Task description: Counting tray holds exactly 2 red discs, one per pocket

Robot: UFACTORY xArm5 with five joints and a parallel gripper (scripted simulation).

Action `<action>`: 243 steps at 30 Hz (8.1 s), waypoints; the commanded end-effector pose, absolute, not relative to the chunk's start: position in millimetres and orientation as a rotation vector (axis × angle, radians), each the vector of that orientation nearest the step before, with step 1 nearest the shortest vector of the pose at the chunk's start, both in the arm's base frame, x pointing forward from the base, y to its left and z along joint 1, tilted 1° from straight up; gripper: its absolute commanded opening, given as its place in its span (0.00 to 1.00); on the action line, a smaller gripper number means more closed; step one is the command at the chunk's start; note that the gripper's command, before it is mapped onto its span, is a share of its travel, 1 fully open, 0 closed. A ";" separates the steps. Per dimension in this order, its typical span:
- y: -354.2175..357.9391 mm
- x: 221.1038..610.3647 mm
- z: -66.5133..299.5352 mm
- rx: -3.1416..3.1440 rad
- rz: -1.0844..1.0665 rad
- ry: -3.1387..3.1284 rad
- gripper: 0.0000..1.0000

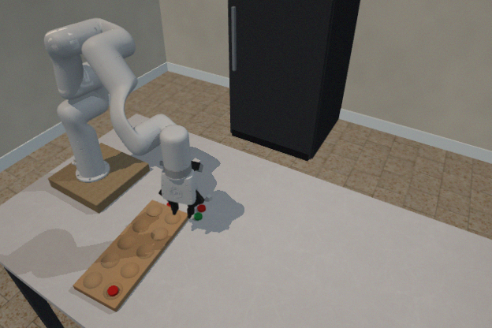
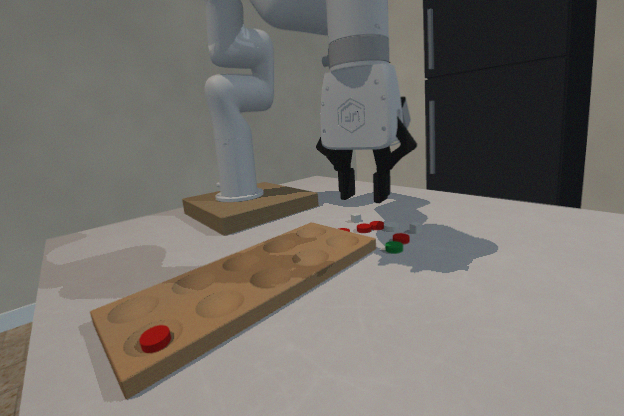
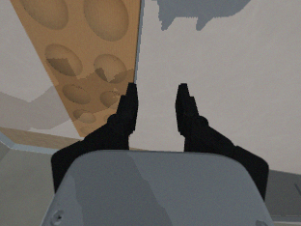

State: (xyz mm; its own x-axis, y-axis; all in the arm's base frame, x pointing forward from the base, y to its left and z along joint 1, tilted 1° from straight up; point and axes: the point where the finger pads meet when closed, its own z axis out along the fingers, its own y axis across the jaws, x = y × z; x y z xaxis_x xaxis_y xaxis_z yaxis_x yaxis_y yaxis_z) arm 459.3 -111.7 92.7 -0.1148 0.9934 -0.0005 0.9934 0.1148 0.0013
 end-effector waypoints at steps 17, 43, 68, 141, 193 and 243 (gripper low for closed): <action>14.2 451.2 83.3 2.087 0.014 2.336 0.47; 15.6 451.8 -8.4 2.087 0.014 2.336 0.47; 15.6 451.8 -8.4 2.087 0.014 2.336 0.00; -296.8 371.7 46.3 2.093 0.000 2.343 0.00; -296.8 373.2 -0.4 2.093 0.000 2.343 0.33; -298.6 372.2 99.1 2.093 0.000 2.343 0.47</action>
